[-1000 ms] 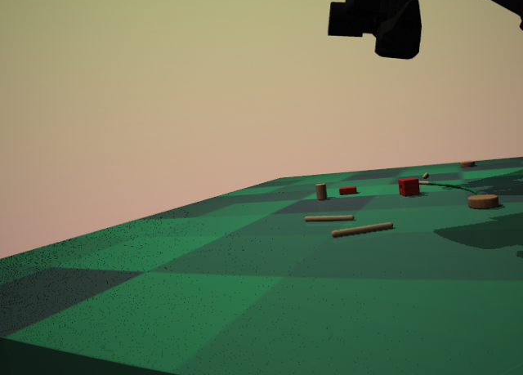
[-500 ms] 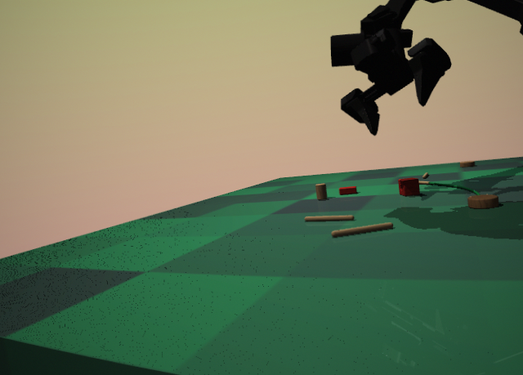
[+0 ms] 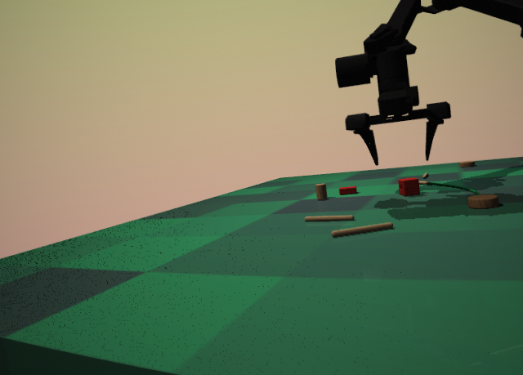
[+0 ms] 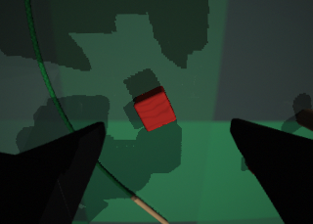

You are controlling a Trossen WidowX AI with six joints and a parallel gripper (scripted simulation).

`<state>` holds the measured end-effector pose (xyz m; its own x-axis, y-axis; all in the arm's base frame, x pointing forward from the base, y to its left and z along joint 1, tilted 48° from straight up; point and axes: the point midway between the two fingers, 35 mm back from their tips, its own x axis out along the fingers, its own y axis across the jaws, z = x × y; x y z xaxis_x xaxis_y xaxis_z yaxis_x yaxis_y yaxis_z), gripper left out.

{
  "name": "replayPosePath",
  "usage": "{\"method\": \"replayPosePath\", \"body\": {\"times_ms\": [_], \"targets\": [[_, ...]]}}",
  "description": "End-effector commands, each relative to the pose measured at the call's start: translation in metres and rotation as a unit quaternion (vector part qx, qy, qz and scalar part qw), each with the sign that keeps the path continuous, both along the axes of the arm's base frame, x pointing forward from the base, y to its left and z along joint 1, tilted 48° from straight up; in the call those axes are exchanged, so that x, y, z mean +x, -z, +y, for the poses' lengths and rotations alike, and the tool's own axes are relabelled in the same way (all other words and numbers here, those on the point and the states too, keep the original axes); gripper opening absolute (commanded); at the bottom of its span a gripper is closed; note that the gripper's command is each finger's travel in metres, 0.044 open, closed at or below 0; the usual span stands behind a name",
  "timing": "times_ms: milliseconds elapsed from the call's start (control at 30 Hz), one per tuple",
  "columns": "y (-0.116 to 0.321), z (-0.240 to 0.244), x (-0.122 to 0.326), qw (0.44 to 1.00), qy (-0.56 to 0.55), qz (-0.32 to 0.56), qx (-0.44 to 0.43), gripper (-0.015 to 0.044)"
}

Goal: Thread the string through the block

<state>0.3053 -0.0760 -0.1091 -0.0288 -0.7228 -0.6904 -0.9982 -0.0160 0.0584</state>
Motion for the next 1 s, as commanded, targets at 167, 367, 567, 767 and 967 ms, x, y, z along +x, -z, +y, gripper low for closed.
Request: {"method": "replayPosePath", "body": {"times_ms": [167,367,567,767,967], "targets": [[-0.0024,-0.0033,-0.0014,1.0,-0.011,0.01,-0.015,0.044],[-0.0019,-0.0024,-0.0009,1.0,-0.008,0.007,-0.011,0.0361],[-0.0019,-0.0024,-0.0009,1.0,-0.008,0.007,-0.011,0.0235],[-0.0019,-0.0024,-0.0009,1.0,-0.008,0.007,-0.011,0.0235],[-0.002,-0.0024,-0.0009,1.0,-0.008,0.008,-0.011,0.0156]]}}
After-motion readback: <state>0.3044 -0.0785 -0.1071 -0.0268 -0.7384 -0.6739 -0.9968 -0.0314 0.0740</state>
